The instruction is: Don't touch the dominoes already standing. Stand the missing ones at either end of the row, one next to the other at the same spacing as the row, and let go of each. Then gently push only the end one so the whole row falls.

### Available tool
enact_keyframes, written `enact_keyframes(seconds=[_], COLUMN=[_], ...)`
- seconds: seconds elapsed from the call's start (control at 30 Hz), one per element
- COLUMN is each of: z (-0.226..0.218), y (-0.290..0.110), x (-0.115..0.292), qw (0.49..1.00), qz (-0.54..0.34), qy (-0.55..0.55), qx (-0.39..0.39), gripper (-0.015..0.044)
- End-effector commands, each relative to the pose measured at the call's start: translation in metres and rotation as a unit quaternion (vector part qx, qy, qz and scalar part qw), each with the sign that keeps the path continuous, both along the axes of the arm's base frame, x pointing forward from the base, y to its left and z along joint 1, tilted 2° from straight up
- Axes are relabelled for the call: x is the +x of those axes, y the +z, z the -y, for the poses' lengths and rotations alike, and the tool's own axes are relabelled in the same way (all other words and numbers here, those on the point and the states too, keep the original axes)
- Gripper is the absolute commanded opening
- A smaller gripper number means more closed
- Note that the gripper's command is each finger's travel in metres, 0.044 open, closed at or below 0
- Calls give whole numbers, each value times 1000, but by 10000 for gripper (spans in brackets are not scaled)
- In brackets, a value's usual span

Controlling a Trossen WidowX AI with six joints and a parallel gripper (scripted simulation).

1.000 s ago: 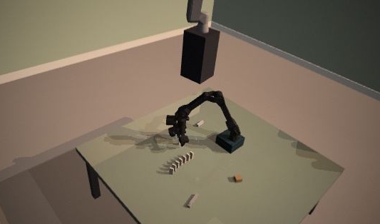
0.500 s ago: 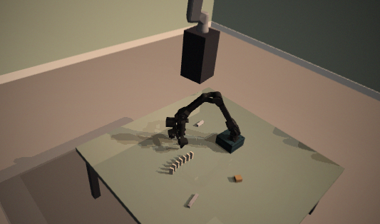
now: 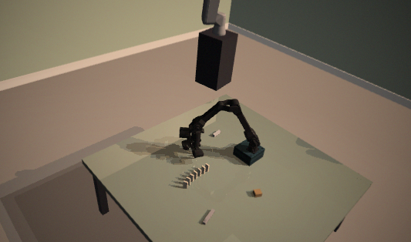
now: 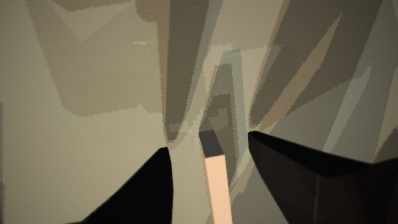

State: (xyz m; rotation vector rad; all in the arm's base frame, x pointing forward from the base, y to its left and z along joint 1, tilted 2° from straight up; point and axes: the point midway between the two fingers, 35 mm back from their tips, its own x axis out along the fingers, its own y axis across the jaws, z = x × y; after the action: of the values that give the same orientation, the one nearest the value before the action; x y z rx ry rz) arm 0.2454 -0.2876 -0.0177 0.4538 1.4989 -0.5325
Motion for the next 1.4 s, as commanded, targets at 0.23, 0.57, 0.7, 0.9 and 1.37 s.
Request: enact_keyframes(seconds=[0.23, 0.57, 0.7, 0.9, 1.37], z=[0, 1, 1, 1, 3], y=[-1, 62, 104, 155, 156], x=[0, -1, -2, -3, 60], qw=[1000, 1000, 1000, 1000, 973], qz=[1, 1, 1, 1, -9], qy=[0, 0, 0, 0, 229], qx=[0, 0, 0, 0, -1], gripper=[21, 21, 21, 21, 21])
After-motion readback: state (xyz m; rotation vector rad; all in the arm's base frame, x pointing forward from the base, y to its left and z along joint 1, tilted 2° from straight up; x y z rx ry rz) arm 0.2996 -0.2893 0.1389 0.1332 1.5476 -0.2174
